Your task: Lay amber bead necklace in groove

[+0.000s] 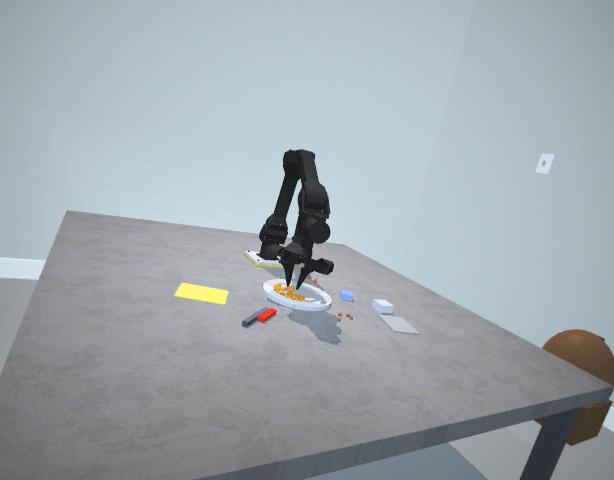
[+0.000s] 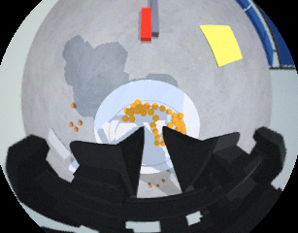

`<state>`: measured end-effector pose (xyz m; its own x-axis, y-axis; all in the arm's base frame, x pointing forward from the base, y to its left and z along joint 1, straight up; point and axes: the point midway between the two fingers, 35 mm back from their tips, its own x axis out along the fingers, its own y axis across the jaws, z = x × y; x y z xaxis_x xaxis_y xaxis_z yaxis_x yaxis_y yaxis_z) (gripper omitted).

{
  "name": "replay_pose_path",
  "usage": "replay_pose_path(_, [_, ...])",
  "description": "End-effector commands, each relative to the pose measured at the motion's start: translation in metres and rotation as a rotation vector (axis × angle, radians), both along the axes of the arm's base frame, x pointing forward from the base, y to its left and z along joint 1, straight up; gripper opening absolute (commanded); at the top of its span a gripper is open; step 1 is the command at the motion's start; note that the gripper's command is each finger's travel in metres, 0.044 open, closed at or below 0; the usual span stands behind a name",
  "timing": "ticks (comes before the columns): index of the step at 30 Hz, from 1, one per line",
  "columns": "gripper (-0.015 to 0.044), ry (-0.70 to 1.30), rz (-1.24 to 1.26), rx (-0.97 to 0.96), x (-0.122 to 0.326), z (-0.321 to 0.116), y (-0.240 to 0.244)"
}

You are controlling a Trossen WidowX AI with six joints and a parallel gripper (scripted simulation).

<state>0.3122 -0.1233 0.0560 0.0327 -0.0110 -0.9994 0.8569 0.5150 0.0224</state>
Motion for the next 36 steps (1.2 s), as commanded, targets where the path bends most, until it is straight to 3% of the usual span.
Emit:
replay_pose_path(1, [0.0120,0.005,-0.005,-0.001,-0.0003,-0.0084,-0.0002])
replay_pose_path(10, [0.0120,0.006,-0.007,-0.001,-0.0007,-0.0173,-0.0002])
replay_pose_path(15, [0.0000,0.004,-0.003,0.002,-0.0007,-0.0145,0.0004])
replay_pose_path(36, [0.0000,0.004,-0.003,0.002,-0.0007,-0.0145,0.0004])
